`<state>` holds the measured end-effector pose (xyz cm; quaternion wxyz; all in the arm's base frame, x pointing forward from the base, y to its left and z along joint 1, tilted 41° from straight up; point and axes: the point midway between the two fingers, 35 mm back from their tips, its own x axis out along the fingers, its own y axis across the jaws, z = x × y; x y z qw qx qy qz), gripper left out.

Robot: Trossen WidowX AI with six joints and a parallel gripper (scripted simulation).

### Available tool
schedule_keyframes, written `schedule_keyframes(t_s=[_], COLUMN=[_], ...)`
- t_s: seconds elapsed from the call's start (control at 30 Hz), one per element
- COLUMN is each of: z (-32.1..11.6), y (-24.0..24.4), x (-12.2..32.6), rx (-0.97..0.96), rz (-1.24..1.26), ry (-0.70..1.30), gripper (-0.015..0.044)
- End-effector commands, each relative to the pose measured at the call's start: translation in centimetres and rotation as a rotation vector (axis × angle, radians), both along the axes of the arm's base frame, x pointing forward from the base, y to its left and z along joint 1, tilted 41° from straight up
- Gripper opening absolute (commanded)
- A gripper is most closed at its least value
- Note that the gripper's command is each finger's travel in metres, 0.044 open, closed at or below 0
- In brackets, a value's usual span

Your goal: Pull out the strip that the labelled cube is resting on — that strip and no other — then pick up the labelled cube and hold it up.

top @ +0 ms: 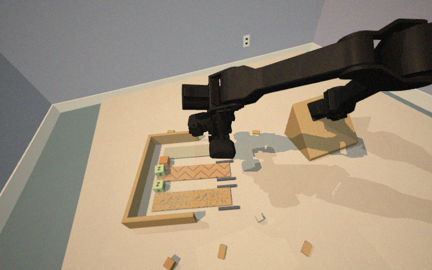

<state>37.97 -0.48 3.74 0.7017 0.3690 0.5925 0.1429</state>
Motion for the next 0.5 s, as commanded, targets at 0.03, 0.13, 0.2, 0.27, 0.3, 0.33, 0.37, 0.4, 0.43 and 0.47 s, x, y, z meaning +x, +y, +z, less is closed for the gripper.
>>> schedule_keyframes(t_s=[0.03,0.13,0.2,0.27,0.3,0.33,0.37,0.4,0.43,0.47], z=[-1.1,-1.2,-1.2,-1.3,-1.4,-1.5,-1.6,-1.7,-1.9,-2.0], y=[2.4,2.8,2.8,2.9,2.9,3.0,3.1,3.2,3.3,3.5], x=[0.3,0.3,0.3,0.3,0.3,0.3,0.3,0.3,0.3,0.4], rx=[0.002,0.003,0.003,0.003,0.002,0.002,0.002,0.002,0.002,0.002], rz=[0.105,0.120,0.120,0.120,0.120,0.120,0.120,0.120,0.120,0.120], ry=[0.180,0.207,0.207,0.207,0.207,0.207,0.207,0.207,0.207,0.207], gripper=[0.0000,0.0000,0.0000,0.0000,0.0000,0.0000,0.0000,0.0000,0.0000,0.0000])
